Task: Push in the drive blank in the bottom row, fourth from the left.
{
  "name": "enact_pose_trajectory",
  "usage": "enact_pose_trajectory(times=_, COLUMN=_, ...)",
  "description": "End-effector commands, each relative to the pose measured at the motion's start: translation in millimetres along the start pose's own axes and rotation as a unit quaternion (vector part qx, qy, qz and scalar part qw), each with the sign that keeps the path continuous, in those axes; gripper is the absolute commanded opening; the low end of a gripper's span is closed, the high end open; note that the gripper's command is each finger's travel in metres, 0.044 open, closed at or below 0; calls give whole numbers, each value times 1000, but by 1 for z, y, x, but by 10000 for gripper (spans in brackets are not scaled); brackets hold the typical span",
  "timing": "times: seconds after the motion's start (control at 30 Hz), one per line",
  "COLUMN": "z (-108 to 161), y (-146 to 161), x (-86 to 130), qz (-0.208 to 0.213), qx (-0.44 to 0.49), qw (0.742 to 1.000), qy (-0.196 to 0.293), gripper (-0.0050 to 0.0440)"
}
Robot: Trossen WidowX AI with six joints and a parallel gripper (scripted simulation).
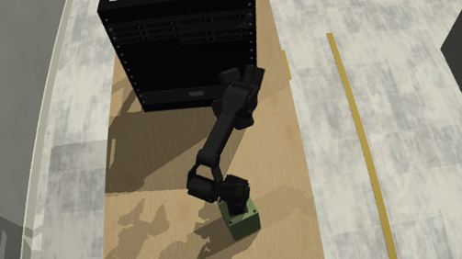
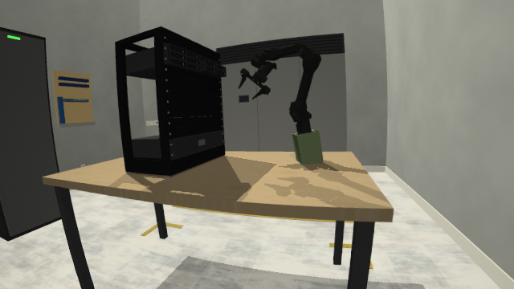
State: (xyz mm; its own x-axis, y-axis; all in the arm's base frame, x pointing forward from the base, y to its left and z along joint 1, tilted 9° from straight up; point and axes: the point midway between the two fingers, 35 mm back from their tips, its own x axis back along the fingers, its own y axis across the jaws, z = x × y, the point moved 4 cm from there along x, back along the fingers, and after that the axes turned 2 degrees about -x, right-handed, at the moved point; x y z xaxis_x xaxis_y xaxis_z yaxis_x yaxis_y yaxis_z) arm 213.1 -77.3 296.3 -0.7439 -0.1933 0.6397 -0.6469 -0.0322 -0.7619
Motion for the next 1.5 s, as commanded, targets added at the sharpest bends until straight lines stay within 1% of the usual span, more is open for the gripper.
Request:
enact_pose_trajectory(times=0.0, z=-15, y=-5, x=19, qz=83, qx=-7, qw=996, qy=34, gripper=440)
enact_pose_trajectory(times=0.13, z=-27, y=-10, x=35, qz=155, qx=-14, qw=986, qy=62, gripper=440)
enact_pose_trajectory(times=0.2, z=-27, y=-10, x=35, qz=155, qx=-14, qw=986, qy=62, gripper=440)
enact_pose_trajectory(times=0.3, z=-38, y=-14, x=47, qz=218, qx=-20, qw=972, qy=85, gripper=440)
enact_pose_trajectory(times=0.33, z=-40, y=-15, x=50, qz=229, qx=-21, qw=969, qy=89, gripper=440)
enact_pose_trajectory(times=0.43, z=-51, y=-20, x=61, qz=288, qx=-27, qw=951, qy=110, gripper=440)
enact_pose_trajectory(times=0.47, z=-51, y=-20, x=61, qz=290, qx=-27, qw=950, qy=111, gripper=440)
enact_pose_trajectory(times=0.67, z=-63, y=-26, x=73, qz=353, qx=-34, qw=925, qy=134, gripper=440)
enact_pose_trajectory(times=0.77, z=-64, y=-26, x=74, qz=359, qx=-33, qw=923, qy=136, gripper=440)
enact_pose_trajectory(times=1.1, z=-72, y=-31, x=81, qz=402, qx=-35, qw=902, qy=153, gripper=440)
enact_pose_trajectory(times=1.47, z=-74, y=-32, x=84, qz=415, qx=-40, qw=895, qy=156, gripper=440)
